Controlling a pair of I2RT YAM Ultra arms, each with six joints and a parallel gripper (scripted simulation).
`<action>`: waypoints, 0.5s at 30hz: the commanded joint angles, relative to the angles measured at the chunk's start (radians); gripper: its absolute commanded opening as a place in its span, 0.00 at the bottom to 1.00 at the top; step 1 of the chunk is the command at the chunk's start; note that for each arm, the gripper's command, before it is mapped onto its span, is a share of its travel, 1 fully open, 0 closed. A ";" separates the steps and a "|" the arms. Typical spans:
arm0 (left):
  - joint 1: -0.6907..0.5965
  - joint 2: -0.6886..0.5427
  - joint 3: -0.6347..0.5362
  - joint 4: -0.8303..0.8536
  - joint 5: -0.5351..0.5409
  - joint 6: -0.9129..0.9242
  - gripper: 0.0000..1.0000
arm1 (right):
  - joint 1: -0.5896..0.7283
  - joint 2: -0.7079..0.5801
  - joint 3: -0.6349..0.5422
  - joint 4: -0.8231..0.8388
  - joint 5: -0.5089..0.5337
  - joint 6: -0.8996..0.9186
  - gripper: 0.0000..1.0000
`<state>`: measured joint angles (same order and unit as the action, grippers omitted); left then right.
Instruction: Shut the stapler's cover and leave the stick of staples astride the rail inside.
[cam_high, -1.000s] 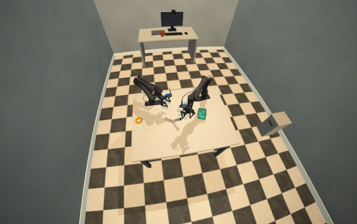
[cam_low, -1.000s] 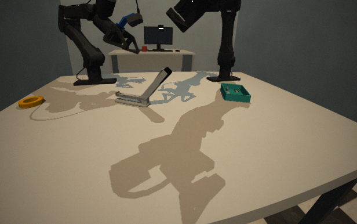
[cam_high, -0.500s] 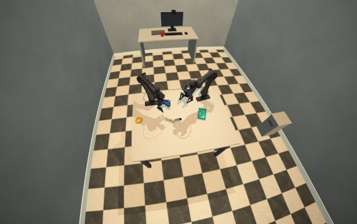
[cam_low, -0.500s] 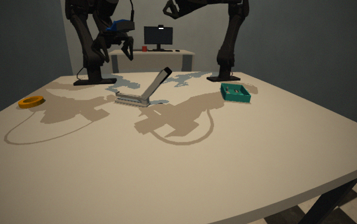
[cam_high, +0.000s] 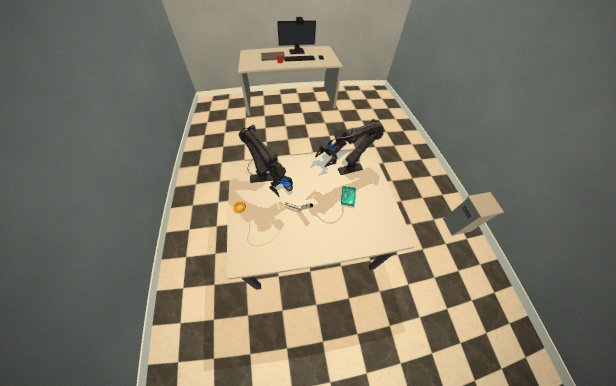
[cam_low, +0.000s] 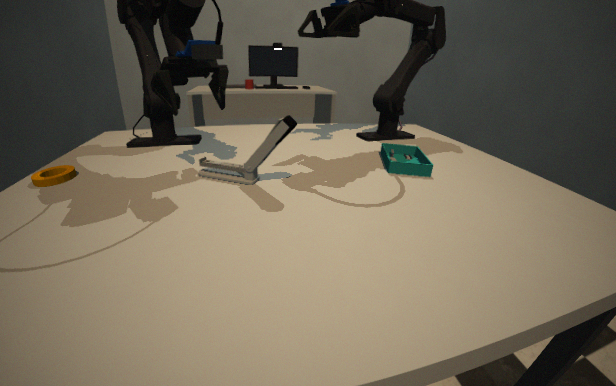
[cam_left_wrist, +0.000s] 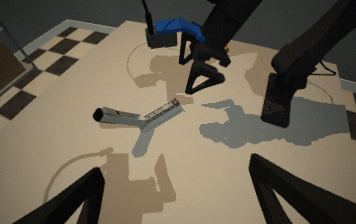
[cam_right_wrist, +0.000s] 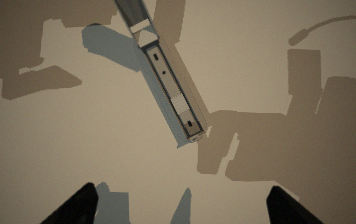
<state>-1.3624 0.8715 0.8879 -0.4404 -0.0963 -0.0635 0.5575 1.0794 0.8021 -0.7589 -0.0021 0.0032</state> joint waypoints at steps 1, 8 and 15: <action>-0.020 -0.054 -0.006 -0.015 0.011 -0.031 1.00 | -0.010 0.009 0.043 0.000 0.010 0.009 1.00; -0.023 -0.058 0.002 -0.015 0.002 -0.031 1.00 | -0.010 0.009 0.043 0.000 0.011 0.009 1.00; -0.004 -0.061 0.031 -0.110 -0.015 -0.041 1.00 | 0.016 0.038 0.079 -0.031 0.016 0.026 1.00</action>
<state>-1.3766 0.8429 0.8787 -0.4919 -0.0956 -0.0944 0.5583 1.0878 0.8127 -0.7845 0.0013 0.0166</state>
